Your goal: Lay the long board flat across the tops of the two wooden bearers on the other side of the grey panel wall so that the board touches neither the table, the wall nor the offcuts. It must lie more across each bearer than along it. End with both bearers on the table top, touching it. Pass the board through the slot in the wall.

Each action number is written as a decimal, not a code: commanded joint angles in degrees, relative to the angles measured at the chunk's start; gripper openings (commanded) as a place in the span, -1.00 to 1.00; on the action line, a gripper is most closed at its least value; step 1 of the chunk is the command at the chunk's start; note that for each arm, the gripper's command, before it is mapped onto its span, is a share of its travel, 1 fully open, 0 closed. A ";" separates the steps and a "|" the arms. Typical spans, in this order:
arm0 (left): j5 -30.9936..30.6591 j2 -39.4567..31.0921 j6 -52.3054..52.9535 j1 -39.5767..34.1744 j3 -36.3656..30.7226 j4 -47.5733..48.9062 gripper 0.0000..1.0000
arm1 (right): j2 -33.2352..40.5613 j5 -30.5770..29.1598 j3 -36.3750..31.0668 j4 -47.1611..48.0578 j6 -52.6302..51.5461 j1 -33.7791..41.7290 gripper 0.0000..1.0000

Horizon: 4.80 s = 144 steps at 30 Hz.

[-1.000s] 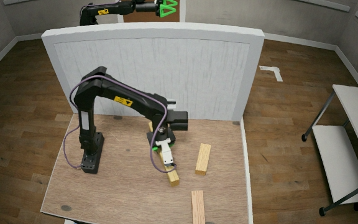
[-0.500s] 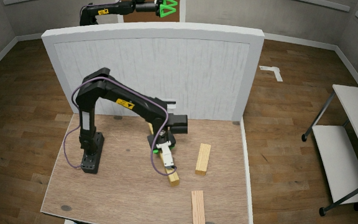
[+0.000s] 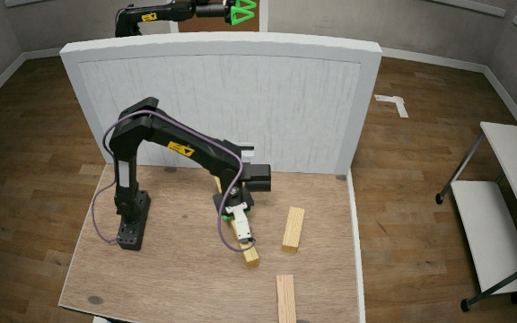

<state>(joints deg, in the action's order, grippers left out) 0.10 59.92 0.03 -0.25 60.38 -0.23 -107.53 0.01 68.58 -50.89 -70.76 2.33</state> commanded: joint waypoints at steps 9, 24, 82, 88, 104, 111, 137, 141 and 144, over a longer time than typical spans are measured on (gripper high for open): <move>0.20 -0.63 -0.45 0.25 2.52 1.08 1.00 | 2.56 -0.12 2.86 -3.87 0.66 -0.41 -1.00; 0.20 -0.63 -0.45 0.25 2.52 1.08 1.00 | 3.79 0.06 6.28 -8.14 0.33 -0.45 -1.00; 0.20 -0.63 -0.45 0.25 2.52 1.08 1.00 | 34.16 27.84 -45.82 63.81 5.21 -14.85 -1.00; 0.20 -0.63 -0.45 0.25 2.52 1.08 1.00 | 31.62 27.46 -47.13 66.21 4.52 -14.33 -1.00; 0.20 -0.63 -0.45 0.25 2.52 1.08 1.00 | 31.02 27.44 -46.39 68.98 4.34 -14.23 -1.00; 0.20 -0.63 -0.45 0.25 2.52 1.08 1.00 | 30.41 27.31 -47.74 70.54 4.33 -14.14 -1.00; 0.20 -0.63 -0.45 0.25 2.52 1.08 1.00 | 27.00 27.04 -49.20 75.65 4.47 -14.70 -1.00; 0.20 -0.63 -0.45 0.25 2.52 1.08 1.00 | 26.02 26.84 -50.99 76.61 4.99 -15.15 -1.00; 0.20 -0.63 -0.45 0.25 2.52 1.08 1.00 | 26.15 26.90 -49.18 77.13 5.25 -14.52 -1.00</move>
<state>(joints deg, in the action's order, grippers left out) 0.10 59.92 0.03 -0.25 60.38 -0.23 -81.95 25.04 18.37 17.78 -66.17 -12.43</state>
